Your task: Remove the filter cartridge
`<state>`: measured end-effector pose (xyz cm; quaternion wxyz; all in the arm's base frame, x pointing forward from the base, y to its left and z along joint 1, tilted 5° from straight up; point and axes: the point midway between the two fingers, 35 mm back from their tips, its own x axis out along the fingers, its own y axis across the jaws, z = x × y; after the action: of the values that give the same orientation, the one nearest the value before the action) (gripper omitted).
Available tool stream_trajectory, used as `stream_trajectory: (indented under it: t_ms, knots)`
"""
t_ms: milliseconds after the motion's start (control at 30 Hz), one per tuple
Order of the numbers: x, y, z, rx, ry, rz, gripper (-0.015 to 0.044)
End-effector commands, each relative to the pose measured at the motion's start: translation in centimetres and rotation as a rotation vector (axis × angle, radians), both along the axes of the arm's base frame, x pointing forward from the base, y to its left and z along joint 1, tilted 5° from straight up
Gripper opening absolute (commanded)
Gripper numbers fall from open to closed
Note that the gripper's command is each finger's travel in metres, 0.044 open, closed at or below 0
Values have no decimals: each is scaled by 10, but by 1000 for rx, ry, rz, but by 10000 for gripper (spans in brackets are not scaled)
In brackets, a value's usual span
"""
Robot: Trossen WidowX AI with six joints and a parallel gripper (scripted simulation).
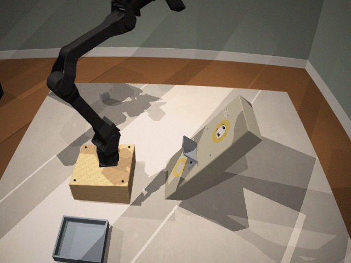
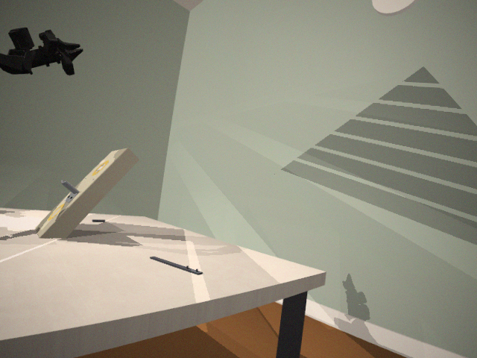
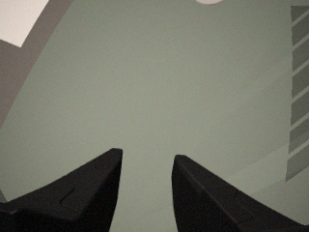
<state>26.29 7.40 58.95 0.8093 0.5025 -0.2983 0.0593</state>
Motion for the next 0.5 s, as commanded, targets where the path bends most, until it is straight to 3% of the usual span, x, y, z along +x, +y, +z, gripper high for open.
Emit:
stream_trajectory:
  t_ms: [0, 467]
  knots:
    - [42, -5, -63, -676, 272, -281, 102]
    - [85, -50, -205, -1833, 689, -458, 102]
